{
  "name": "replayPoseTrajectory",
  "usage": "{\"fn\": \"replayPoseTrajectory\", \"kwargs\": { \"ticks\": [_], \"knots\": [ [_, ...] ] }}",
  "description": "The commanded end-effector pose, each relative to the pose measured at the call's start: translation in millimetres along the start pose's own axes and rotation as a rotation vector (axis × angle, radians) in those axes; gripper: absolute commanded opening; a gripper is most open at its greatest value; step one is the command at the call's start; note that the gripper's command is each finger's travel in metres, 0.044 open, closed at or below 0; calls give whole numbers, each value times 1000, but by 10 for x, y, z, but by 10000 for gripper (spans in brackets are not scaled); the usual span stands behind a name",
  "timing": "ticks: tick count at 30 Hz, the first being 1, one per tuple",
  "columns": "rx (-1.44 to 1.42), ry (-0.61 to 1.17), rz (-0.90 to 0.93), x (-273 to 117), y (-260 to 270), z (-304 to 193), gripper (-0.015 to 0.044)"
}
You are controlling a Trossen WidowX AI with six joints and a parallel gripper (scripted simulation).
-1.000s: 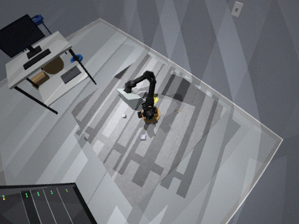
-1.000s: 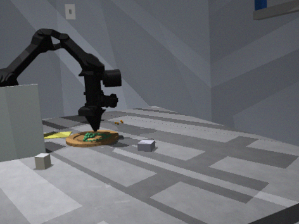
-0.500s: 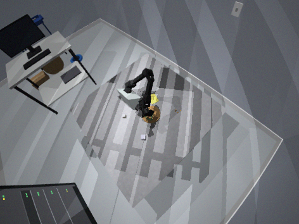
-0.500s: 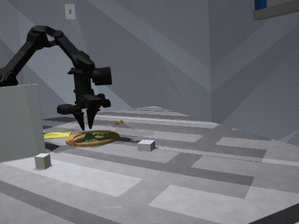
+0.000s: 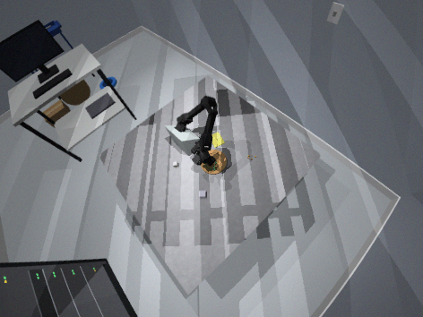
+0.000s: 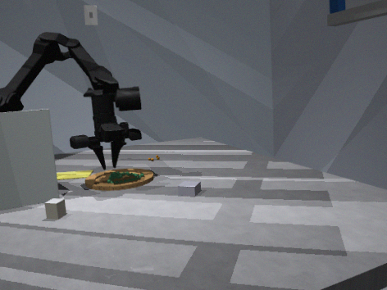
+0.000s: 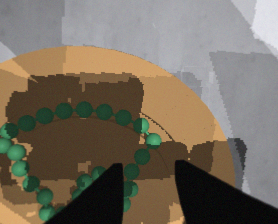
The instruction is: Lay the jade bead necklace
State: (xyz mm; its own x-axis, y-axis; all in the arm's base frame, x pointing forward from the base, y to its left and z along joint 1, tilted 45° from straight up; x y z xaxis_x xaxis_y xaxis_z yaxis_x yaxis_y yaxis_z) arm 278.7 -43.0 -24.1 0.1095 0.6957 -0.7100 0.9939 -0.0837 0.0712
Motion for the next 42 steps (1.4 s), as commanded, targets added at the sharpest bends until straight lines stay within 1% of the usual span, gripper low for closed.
{"fn": "replayPoseTrajectory", "kwargs": {
  "ticks": [1,6,25,33,37,38,42],
  "knots": [
    [16,1,-13,142,-41,-2,120],
    [0,-2,-4,78,-3,-3,120],
    [15,2,-12,359,-44,-4,120],
    [16,2,-13,370,-46,-5,120],
    [6,-5,-11,353,-26,1,15],
    [6,-5,-11,353,-26,1,0],
    [6,-5,-11,353,-26,1,0]
  ]
}}
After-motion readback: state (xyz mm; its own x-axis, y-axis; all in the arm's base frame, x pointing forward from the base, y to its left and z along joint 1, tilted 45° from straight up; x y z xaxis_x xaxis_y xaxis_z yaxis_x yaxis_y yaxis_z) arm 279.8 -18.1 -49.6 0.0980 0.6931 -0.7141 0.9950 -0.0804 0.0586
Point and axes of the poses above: the point midway between the two fingers, 35 mm back from their tips, its own x axis out along the fingers, its own y axis across the jaws, z = x × y, the point moved 6 cm from there along -x, back along the fingers, and after that the axes turned 1 degree about x, right-handed, at the moved point
